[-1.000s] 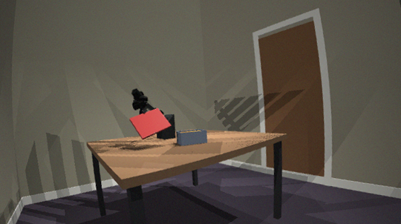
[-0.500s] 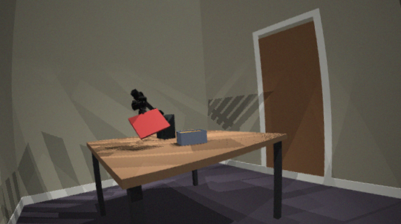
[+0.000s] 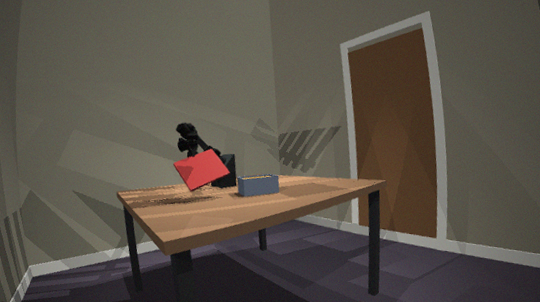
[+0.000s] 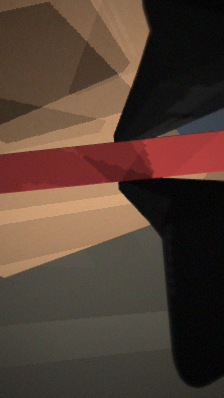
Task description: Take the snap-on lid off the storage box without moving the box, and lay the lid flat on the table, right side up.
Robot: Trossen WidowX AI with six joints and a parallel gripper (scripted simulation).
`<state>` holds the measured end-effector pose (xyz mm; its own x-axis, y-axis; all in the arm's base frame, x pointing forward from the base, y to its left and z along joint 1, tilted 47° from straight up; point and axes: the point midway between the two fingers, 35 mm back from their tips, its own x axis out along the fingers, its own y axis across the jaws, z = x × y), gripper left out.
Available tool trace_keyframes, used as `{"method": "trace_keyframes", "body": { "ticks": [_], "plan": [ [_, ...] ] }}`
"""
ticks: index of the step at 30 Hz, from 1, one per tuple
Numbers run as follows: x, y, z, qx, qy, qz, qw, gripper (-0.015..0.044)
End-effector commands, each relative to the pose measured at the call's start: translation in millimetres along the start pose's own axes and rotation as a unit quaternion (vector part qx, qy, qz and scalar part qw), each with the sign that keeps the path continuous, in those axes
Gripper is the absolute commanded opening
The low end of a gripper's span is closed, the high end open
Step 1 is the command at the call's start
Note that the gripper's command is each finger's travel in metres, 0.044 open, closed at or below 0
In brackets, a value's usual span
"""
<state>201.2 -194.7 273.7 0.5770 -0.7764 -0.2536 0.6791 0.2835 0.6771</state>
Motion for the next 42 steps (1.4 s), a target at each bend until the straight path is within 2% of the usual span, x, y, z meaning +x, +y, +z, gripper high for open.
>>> {"method": "trace_keyframes", "body": {
  "ticks": [1,42],
  "plan": [
    [3,-2,-2,-0.001,0.004,0.003,1.000,0.0000],
    [23,-27,-2,-0.002,0.003,0.004,1.000,0.0000]
  ]
}}
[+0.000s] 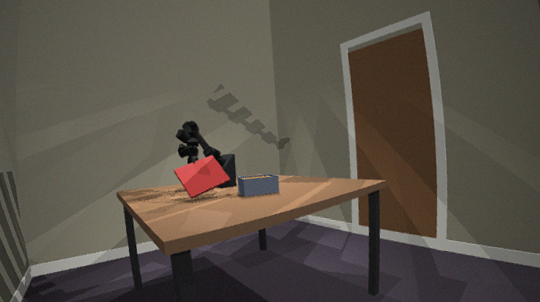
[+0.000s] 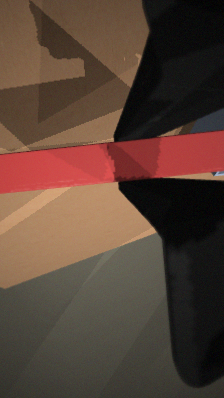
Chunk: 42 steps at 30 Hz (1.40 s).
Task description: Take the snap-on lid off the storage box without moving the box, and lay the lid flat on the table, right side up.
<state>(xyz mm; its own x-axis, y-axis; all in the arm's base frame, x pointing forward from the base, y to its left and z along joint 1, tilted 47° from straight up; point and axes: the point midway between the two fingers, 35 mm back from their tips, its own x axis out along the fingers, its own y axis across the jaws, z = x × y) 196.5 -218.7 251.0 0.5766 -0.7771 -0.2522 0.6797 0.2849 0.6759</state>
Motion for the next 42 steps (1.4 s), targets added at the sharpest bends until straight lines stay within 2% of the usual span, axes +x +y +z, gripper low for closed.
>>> {"method": "trace_keyframes", "body": {
  "ticks": [1,42],
  "plan": [
    [2,-2,-2,-0.001,0.004,0.003,1.000,0.0000],
    [23,-27,-2,-0.002,0.003,0.004,1.000,0.0000]
  ]
}}
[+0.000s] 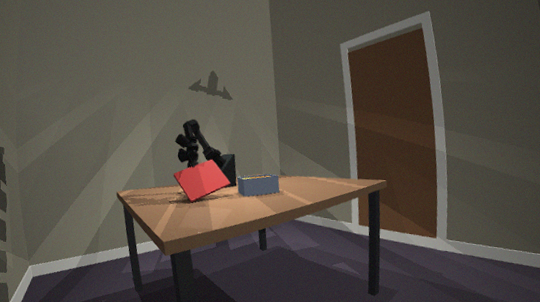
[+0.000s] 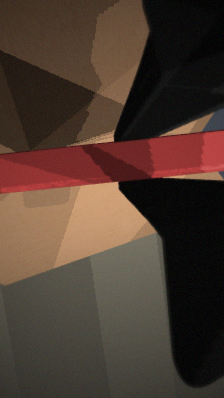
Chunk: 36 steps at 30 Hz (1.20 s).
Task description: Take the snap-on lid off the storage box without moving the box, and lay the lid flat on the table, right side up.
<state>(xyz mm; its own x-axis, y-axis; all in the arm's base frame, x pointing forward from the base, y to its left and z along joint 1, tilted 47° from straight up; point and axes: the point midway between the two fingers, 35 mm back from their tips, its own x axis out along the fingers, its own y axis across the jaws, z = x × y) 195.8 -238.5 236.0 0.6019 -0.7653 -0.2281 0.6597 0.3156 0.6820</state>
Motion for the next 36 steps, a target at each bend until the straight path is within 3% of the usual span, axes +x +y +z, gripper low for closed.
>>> {"method": "trace_keyframes", "body": {
  "ticks": [1,36],
  "plan": [
    [5,-12,-3,0.000,0.002,-0.015,1.000,0.0000],
    [22,-34,-4,-0.001,0.002,-0.015,1.000,0.0000]
  ]
}}
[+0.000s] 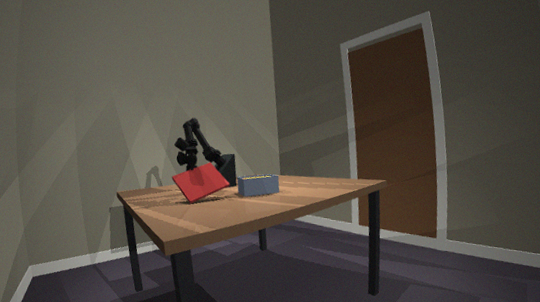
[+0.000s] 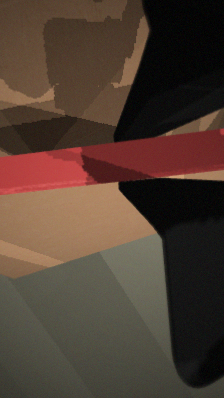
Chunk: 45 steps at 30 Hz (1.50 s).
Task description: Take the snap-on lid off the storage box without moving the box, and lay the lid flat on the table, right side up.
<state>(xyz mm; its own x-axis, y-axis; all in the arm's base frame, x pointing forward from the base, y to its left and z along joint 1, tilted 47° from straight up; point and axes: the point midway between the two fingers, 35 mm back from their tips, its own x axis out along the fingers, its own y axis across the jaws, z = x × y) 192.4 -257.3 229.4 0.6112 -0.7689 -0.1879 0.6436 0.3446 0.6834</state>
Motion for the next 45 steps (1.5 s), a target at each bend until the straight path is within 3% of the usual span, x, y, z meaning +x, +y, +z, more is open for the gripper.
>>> {"method": "trace_keyframes", "body": {
  "ticks": [1,45],
  "plan": [
    [8,-22,-11,0.003,0.015,-0.031,0.999,0.0000],
    [28,-51,-13,0.002,0.015,-0.031,0.999,0.0000]
  ]
}}
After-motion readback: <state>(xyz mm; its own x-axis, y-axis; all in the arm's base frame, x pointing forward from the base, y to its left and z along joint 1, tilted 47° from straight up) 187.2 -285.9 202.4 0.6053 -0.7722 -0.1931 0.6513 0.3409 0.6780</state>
